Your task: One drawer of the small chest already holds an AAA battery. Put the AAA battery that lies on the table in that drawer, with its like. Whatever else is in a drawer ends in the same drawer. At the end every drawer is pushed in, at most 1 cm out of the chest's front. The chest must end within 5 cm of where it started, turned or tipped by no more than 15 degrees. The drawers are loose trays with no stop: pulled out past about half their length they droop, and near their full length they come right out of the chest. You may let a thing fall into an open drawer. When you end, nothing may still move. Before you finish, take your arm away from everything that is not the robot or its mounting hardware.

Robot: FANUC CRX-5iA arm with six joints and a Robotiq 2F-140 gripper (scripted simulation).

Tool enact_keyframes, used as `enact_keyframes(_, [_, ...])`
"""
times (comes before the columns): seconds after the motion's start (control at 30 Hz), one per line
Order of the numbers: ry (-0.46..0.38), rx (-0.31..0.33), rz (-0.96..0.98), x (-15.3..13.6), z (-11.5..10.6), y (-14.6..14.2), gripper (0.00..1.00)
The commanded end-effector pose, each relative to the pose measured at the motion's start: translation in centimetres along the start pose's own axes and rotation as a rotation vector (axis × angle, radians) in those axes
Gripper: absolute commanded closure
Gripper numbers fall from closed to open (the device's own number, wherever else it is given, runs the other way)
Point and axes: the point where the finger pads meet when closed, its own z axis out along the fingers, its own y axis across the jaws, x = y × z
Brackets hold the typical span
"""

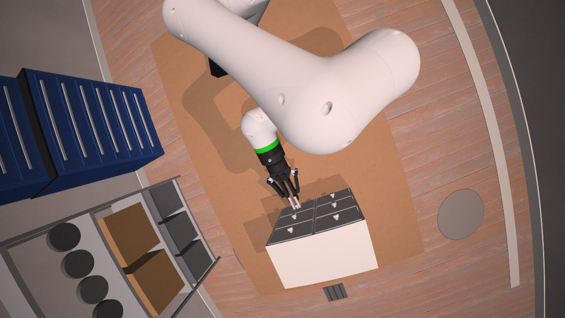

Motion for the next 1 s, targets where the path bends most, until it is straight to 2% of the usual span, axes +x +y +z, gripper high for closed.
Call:
enact_keyframes(0.0, [0.000, 0.000, 0.000, 0.0, 0.0, 0.0, 0.92])
enact_keyframes(0.97, [0.000, 0.000, 0.000, -0.5, -1.4, 0.0, 0.92])
